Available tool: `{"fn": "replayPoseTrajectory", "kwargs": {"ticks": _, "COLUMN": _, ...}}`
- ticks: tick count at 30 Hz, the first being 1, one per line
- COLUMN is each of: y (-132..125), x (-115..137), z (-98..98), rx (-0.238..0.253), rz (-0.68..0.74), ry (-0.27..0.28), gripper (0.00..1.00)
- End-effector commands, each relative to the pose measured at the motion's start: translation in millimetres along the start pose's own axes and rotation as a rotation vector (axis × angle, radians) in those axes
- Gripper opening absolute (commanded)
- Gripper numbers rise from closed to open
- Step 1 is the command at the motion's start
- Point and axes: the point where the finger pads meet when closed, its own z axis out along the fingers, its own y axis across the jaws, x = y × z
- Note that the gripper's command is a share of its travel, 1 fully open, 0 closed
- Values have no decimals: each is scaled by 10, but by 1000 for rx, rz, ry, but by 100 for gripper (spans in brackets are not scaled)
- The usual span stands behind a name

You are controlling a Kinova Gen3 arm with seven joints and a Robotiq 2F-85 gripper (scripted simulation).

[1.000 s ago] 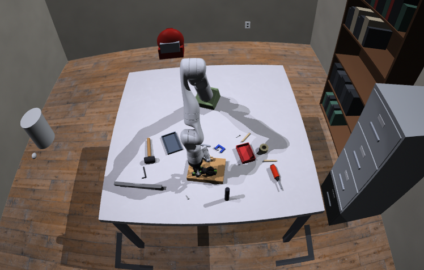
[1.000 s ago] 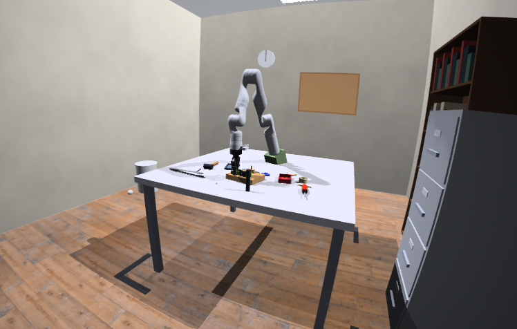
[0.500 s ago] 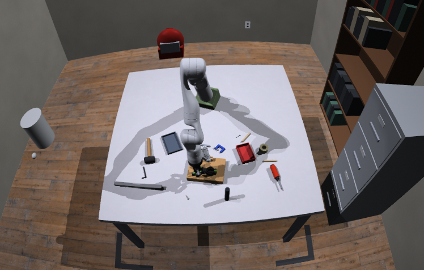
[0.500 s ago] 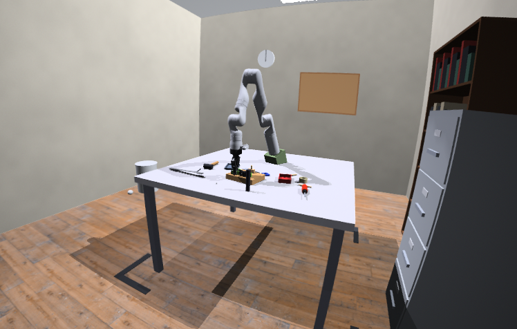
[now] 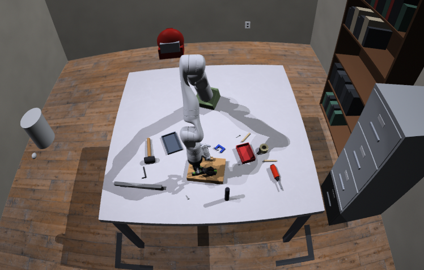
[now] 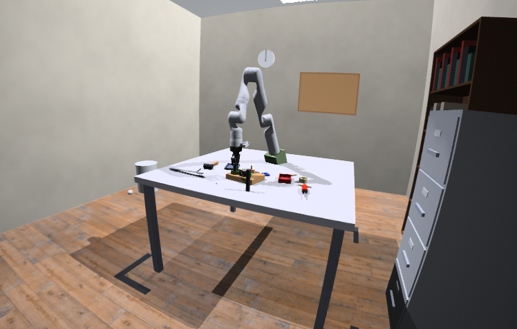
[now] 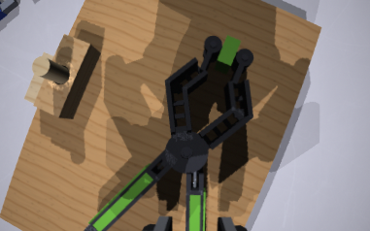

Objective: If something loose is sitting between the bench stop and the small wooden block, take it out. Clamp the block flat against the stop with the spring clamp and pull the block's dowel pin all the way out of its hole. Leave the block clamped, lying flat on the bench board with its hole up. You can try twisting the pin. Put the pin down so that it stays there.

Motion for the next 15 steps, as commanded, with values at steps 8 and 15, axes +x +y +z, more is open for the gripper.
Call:
{"fn": "replayPoseTrajectory", "kwargs": {"ticks": 8, "y": 4, "x": -3, "z": -195, "rx": -1, "rz": 0, "ry": 0, "gripper": 34}}
{"fn": "replayPoseTrajectory", "kwargs": {"ticks": 15, "y": 4, "x": -3, "z": -365, "rx": -1, "rz": 0, "ry": 0, "gripper": 34}}
